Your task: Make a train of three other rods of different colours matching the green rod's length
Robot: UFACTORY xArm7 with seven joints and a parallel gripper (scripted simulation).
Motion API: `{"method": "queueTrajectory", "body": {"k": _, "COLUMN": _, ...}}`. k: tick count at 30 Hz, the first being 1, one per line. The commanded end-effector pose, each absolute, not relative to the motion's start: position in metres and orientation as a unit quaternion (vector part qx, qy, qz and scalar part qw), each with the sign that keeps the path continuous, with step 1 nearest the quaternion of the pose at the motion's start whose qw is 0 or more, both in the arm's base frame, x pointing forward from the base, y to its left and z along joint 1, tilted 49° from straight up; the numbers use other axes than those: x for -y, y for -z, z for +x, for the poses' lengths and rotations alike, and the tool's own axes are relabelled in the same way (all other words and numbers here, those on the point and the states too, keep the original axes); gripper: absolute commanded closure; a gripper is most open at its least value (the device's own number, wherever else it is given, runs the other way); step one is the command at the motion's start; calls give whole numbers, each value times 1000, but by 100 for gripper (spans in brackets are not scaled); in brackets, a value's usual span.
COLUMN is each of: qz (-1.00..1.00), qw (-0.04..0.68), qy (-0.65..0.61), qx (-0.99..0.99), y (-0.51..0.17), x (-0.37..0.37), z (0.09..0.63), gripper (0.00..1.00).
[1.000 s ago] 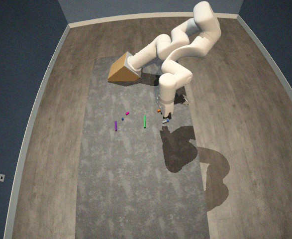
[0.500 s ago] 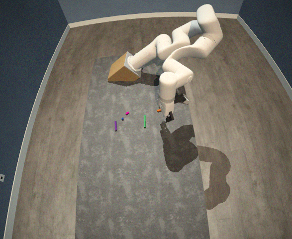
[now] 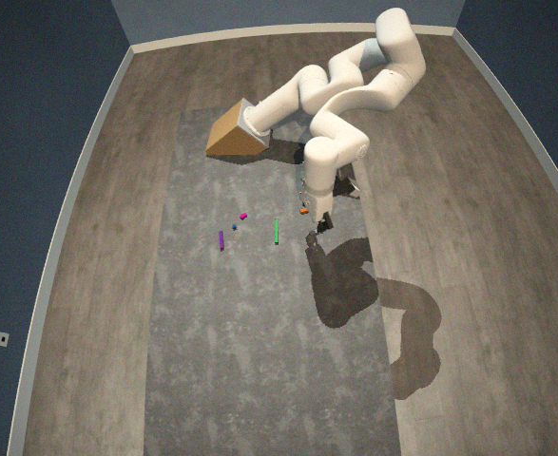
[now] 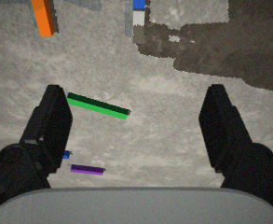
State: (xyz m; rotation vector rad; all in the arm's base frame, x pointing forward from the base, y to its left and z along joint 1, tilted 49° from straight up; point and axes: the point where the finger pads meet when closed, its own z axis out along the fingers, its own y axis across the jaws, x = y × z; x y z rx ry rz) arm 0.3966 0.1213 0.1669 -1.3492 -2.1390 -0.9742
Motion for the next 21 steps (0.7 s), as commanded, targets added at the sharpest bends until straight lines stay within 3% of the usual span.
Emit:
{"method": "queueTrajectory", "body": {"k": 1, "qz": -452, "qw": 200, "qy": 359, "qx": 792, "y": -165, "x": -118, "z": 394, "gripper": 0}}
{"method": "queueTrajectory", "body": {"k": 21, "qz": -156, "qw": 94, "qy": 401, "qx": 898, "y": -151, "x": -111, "z": 366, "gripper": 0}}
